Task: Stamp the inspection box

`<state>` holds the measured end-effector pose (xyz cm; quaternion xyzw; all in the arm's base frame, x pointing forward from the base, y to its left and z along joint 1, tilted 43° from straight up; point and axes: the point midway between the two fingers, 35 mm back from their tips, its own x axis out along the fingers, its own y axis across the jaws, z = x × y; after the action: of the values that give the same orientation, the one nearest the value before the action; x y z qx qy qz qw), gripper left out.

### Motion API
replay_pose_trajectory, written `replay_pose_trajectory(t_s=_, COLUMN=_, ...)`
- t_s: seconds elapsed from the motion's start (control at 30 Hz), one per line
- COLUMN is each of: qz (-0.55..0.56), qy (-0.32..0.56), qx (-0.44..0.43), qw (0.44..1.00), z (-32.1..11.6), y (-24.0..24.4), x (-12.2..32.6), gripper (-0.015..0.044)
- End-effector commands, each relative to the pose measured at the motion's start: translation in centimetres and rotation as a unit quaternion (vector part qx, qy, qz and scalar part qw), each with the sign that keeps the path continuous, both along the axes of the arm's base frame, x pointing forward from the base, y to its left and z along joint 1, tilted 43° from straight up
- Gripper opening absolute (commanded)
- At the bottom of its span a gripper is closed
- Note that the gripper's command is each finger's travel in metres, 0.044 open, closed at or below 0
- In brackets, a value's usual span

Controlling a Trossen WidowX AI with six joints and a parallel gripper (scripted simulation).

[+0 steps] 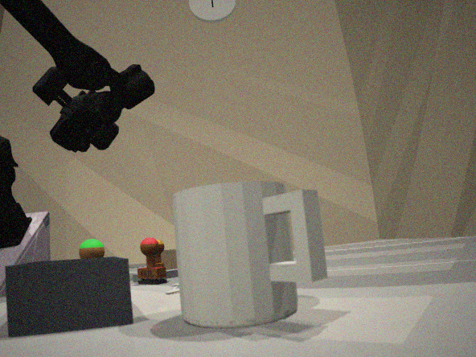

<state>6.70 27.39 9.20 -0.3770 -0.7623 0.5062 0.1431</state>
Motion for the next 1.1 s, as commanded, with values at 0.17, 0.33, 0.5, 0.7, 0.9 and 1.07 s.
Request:
replay_pose_trajectory(t_s=0.17, qz=-0.008, qy=-0.224, qx=-0.017, qw=0.974, z=-3.0, y=-1.9, x=3.9, gripper=0.0243)
replay_pose_trajectory(t_s=0.33, qz=0.065, qy=-0.434, qx=-0.065, qw=0.896, z=-5.5, y=-6.4, x=8.1, gripper=0.0217)
replay_pose_trajectory(t_s=0.5, qz=0.213, qy=-0.564, qx=-0.120, qw=0.788, z=-6.5, y=-12.8, x=11.4, gripper=0.0217)
replay_pose_trajectory(t_s=0.7, qz=0.425, qy=-0.594, qx=-0.158, qw=0.664, z=-5.5, y=-21.1, x=13.4, gripper=0.0217)
replay_pose_trajectory(t_s=0.9, qz=0.610, qy=-0.528, qx=-0.150, qw=0.572, z=-2.9, y=-28.2, x=13.6, gripper=0.0217)
replay_pose_trajectory(t_s=1.07, qz=0.747, qy=-0.416, qx=-0.106, qw=0.508, z=0.6, y=-33.8, x=13.0, gripper=0.0217)
